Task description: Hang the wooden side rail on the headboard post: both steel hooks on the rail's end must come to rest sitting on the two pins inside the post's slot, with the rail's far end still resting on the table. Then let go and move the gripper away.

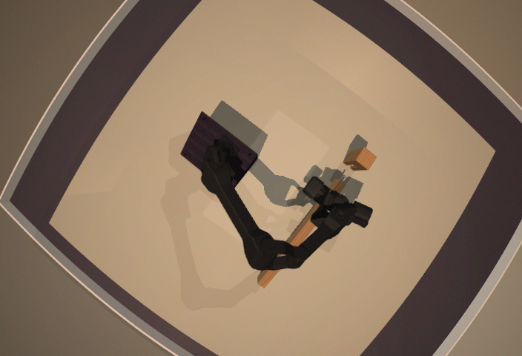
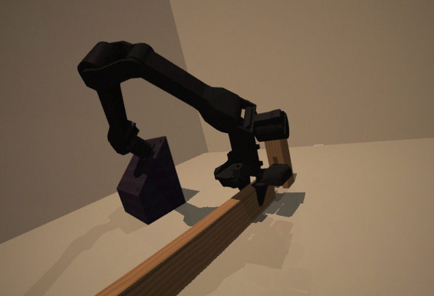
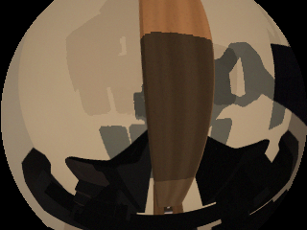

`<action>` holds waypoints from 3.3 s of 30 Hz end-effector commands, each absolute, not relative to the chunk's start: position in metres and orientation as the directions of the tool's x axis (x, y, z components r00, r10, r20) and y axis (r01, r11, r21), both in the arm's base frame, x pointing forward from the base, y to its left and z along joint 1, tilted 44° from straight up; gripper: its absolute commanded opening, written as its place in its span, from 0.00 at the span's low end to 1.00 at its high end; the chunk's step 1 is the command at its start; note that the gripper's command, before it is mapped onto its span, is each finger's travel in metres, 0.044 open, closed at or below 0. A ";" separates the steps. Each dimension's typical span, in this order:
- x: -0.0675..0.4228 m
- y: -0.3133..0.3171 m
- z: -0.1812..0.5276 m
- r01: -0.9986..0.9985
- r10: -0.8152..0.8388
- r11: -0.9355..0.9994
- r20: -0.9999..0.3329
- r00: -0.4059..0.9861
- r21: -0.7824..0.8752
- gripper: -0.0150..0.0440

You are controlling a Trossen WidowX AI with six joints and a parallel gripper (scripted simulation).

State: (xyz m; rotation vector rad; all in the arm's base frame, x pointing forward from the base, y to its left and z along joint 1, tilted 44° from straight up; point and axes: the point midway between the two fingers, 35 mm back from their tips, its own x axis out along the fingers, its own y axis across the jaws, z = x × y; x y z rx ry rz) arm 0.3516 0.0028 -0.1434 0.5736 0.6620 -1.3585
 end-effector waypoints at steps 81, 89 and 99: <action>0.350 0.011 -0.135 0.990 -0.685 0.138 -0.721 0.107 0.016 0.25; 0.350 0.012 -0.134 0.990 -0.685 0.138 -0.721 0.107 0.016 0.25; 0.350 0.013 -0.133 0.990 -0.685 0.138 -0.721 0.107 0.016 0.25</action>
